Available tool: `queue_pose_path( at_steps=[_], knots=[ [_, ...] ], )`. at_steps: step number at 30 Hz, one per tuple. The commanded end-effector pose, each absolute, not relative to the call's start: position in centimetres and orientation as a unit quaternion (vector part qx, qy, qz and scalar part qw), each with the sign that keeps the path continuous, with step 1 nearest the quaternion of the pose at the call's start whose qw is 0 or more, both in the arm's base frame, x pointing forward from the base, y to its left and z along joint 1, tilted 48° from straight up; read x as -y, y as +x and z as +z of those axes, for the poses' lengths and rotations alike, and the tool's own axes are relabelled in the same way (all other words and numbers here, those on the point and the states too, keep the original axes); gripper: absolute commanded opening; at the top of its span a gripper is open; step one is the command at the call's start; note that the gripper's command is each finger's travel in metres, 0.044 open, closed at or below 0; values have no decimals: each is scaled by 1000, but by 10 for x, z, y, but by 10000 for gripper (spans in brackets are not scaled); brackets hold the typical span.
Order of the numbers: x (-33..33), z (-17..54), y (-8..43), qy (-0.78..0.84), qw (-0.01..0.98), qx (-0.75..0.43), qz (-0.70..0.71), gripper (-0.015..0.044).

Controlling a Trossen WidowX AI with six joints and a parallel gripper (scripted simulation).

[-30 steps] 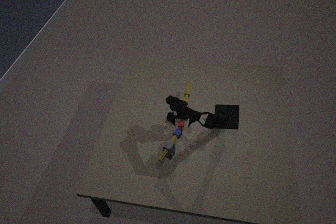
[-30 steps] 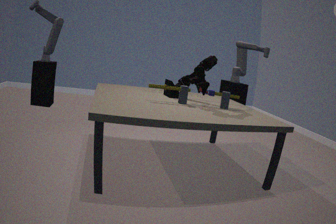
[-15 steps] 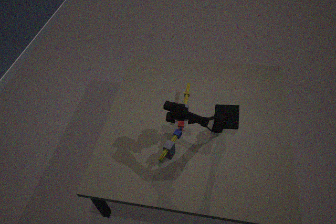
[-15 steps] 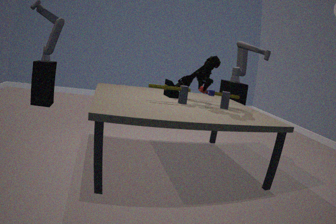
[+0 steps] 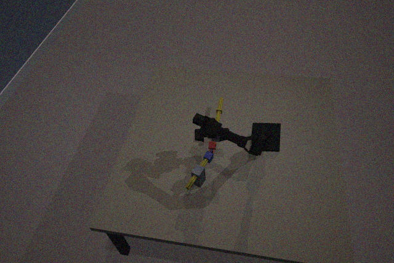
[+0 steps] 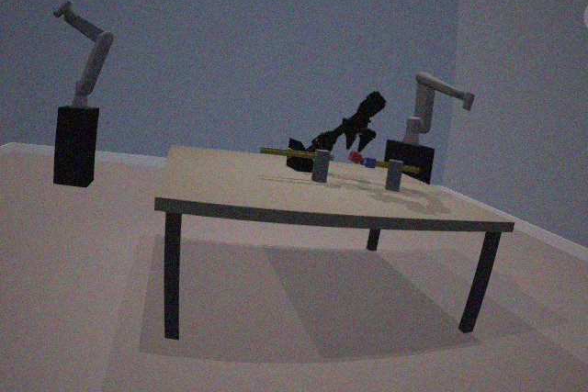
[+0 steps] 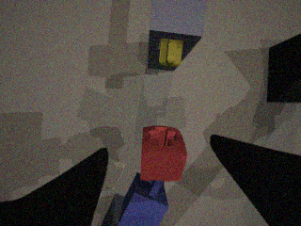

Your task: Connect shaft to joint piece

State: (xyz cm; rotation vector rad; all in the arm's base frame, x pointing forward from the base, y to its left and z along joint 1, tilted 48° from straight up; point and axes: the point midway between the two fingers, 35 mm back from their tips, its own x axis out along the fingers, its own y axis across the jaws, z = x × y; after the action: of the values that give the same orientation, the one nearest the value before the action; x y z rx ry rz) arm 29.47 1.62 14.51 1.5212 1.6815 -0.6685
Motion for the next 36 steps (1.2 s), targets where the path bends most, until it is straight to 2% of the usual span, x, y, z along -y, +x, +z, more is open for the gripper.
queue_pose_path(
  at_steps=[1, 14, 20, 26, 36],
  knots=[
    [3, 164, 298, 592, 423, -651, -218, 440],
    [58, 214, 291, 544, 560, -616, -103, 440],
    [62, 207, 293, 542, 554, -623, -102, 440],
    [85, 146, 295, 536, 500, -674, -86, 440],
    [81, 140, 296, 556, 458, -679, -141, 440]
  ],
)
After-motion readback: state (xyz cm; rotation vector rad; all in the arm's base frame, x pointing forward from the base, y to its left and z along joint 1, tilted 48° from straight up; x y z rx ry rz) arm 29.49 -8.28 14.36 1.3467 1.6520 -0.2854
